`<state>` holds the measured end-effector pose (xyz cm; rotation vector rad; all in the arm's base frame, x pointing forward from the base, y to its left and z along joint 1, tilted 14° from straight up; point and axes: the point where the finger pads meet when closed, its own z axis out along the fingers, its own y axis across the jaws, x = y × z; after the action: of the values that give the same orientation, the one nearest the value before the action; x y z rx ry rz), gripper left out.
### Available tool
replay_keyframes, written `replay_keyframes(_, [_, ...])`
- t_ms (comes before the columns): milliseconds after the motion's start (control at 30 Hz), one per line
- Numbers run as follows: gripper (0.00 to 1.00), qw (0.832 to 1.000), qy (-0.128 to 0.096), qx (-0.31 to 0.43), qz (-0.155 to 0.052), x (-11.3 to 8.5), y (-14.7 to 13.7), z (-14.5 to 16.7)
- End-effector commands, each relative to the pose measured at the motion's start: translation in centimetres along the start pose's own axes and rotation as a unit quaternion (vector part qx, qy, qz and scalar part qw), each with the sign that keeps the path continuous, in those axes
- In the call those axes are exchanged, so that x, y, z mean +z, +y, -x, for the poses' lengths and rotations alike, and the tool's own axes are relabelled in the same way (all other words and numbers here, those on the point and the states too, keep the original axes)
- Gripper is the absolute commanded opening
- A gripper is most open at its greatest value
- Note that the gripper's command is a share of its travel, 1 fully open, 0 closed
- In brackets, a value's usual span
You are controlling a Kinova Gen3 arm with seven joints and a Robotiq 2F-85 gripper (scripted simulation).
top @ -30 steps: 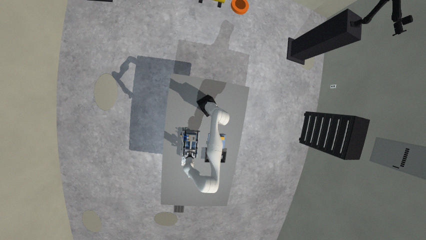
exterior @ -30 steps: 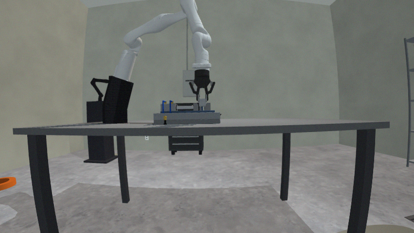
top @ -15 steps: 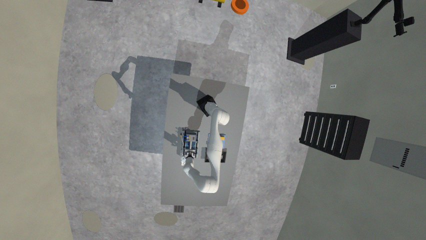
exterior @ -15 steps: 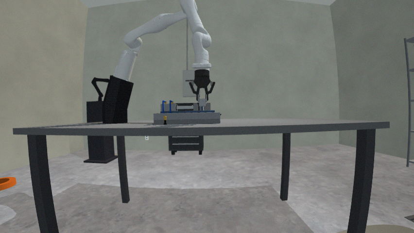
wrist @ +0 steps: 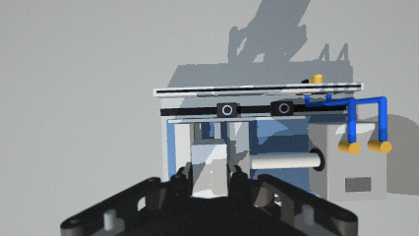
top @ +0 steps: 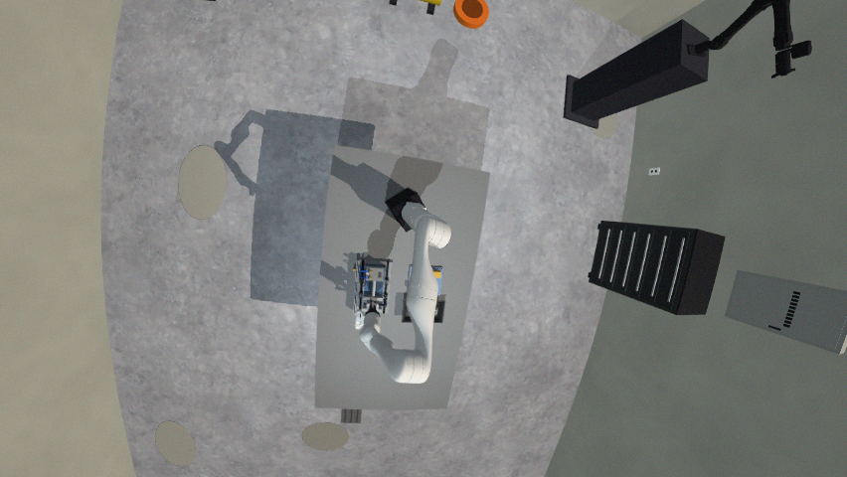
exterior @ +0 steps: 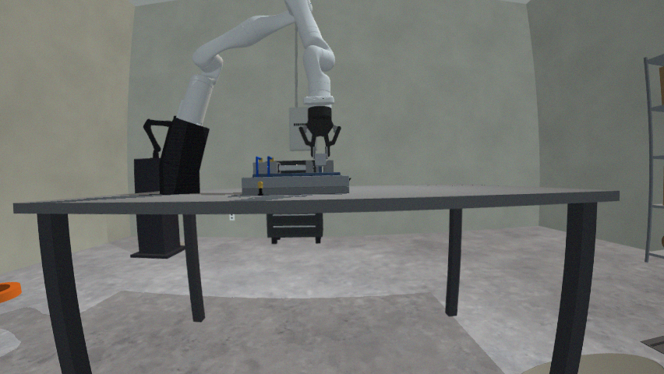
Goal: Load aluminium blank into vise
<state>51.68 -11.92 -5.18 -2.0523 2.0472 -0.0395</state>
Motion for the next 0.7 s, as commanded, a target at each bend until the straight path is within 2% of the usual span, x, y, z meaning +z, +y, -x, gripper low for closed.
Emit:
replay_keyframes(0, [0.00,1.000,0.000,0.000,-0.001,-0.09,-0.08,-0.04])
replay_keyframes(667, [0.00,1.000,0.000,0.000,-0.001,0.08,-0.08,-0.04])
